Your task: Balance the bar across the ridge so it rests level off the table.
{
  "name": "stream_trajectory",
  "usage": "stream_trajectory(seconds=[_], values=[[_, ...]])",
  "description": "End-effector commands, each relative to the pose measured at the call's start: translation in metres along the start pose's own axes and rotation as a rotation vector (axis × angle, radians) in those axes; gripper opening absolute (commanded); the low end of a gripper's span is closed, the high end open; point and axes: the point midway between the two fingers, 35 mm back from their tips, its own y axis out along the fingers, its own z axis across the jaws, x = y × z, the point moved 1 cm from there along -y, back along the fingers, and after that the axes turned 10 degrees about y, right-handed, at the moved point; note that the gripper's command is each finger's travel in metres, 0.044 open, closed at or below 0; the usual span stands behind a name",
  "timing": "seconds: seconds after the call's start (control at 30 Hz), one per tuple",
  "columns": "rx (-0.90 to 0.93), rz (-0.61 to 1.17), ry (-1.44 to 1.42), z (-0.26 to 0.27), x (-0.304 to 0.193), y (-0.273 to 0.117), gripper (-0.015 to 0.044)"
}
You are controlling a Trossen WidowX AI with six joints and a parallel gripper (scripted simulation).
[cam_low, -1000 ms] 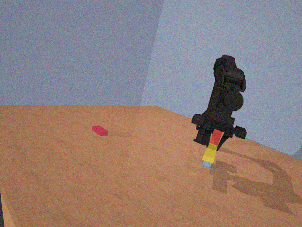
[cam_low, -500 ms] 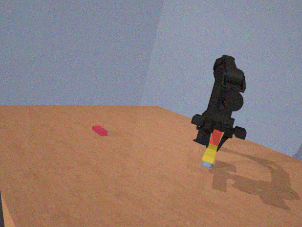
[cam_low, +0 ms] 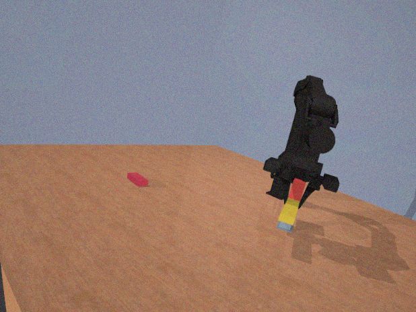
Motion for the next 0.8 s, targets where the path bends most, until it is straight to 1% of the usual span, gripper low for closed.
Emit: stream_trajectory(seconds=[0.0,0.77], values=[[0.002,-0.002,-0.002,0.0004,0.0004,0.0003,0.0],[0.002,-0.002,-0.002,0.0003,0.0002,0.0022,0.0]])
